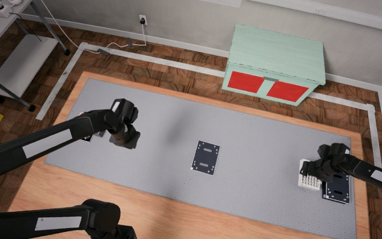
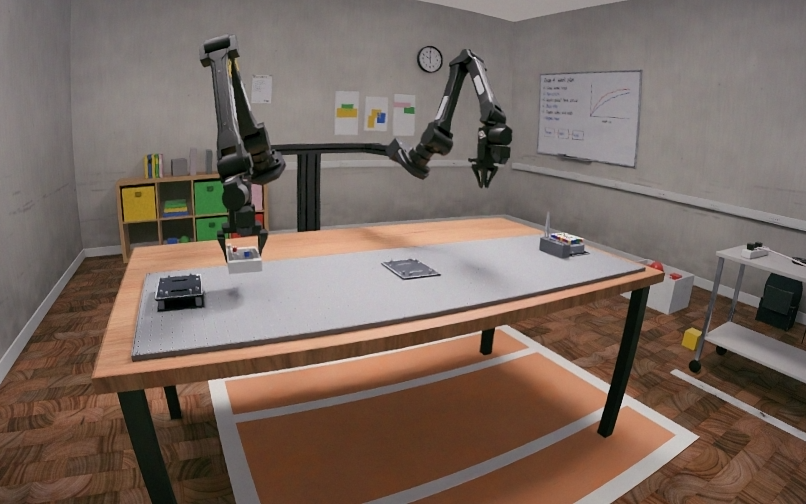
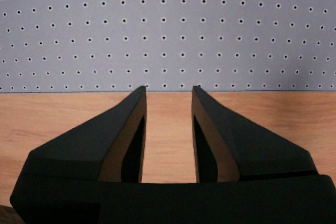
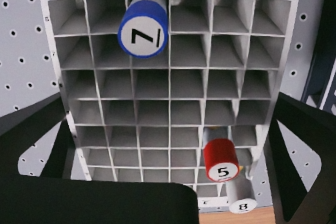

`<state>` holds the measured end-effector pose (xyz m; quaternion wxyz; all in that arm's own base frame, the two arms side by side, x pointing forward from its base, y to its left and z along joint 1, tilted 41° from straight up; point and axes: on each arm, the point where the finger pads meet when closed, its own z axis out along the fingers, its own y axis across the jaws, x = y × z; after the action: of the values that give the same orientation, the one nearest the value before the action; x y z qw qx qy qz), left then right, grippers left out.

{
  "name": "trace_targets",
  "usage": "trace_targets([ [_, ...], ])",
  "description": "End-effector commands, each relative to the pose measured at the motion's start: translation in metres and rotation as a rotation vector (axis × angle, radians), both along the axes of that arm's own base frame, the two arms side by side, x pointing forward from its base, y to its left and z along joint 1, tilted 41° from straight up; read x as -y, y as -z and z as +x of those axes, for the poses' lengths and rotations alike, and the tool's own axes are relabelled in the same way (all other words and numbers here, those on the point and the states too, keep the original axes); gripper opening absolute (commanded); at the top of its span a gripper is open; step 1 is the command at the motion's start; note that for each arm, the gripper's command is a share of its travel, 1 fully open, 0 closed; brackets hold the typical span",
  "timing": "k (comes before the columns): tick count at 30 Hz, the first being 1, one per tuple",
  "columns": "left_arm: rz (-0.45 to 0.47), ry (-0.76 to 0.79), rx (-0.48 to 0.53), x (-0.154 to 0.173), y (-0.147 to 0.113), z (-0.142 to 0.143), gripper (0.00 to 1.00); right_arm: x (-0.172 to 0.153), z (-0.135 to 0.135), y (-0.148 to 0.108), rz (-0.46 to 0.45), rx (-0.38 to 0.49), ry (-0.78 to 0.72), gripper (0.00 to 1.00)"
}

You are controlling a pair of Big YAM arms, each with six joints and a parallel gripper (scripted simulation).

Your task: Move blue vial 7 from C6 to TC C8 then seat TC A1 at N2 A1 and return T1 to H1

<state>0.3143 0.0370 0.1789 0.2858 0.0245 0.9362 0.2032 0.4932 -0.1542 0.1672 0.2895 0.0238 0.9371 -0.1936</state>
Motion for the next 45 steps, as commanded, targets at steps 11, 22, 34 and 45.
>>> trace_targets([
  [11,-0.005,-0.01,0.022,0.0,-0.01,0.004,0.24,0.022,0.005,-0.039,-0.021,0.042,-0.016,0.0],
  [22,-0.005,-0.01,0.022,0.0,-0.01,0.004,0.24,0.036,0.003,-0.045,-0.023,0.043,-0.016,0.0],
  [34,-0.005,-0.01,0.022,0.0,-0.01,0.004,0.24,0.04,0.006,-0.048,-0.022,0.036,-0.038,0.0],
  [45,-0.005,-0.01,0.022,0.0,-0.01,0.004,0.24,0.069,0.0,-0.048,-0.019,0.023,-0.016,0.0],
])
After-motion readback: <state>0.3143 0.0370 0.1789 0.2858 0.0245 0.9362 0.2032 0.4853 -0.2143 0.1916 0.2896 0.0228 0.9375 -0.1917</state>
